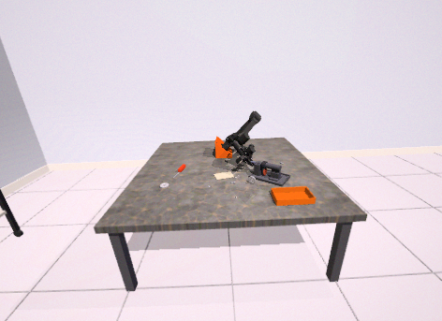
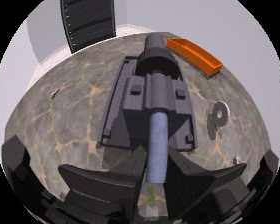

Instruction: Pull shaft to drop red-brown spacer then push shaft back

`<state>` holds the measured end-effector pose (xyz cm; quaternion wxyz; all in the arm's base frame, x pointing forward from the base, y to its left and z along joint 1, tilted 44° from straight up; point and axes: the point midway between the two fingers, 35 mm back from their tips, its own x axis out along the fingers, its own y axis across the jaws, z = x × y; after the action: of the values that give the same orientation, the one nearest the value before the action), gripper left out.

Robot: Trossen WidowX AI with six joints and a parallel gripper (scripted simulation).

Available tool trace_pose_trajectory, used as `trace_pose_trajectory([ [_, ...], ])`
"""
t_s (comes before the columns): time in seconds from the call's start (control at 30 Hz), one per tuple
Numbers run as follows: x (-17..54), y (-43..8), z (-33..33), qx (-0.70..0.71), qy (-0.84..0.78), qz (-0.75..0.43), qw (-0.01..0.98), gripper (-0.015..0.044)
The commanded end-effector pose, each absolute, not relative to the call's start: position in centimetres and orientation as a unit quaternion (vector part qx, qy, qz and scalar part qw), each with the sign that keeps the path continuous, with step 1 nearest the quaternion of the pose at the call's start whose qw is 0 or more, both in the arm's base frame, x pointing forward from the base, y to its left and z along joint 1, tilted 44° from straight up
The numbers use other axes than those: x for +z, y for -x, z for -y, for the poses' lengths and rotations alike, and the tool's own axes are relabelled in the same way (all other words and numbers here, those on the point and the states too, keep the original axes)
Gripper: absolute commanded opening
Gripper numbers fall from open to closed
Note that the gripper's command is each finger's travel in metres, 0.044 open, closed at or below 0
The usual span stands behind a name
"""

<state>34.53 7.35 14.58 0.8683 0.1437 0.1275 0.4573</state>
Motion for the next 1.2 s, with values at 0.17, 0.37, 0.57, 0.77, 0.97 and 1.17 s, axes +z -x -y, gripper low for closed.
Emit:
trace_pose_trajectory([
  [0.17, 14.96, -34.82, -7.57, 0.458, -0.143, -0.126, 0.868, 0.0000],
  [0.37, 15.09, -34.95, -7.67, 0.458, -0.143, -0.126, 0.868, 0.0000],
  [0.57, 15.21, -35.08, -7.78, 0.458, -0.143, -0.126, 0.868, 0.0000],
  [0.77, 15.34, -35.21, -7.88, 0.458, -0.143, -0.126, 0.868, 0.0000],
  [0.97, 15.47, -35.34, -7.98, 0.458, -0.143, -0.125, 0.868, 0.0000],
  [1.17, 15.55, -35.44, -8.08, 0.458, -0.143, -0.125, 0.868, 0.0000],
])
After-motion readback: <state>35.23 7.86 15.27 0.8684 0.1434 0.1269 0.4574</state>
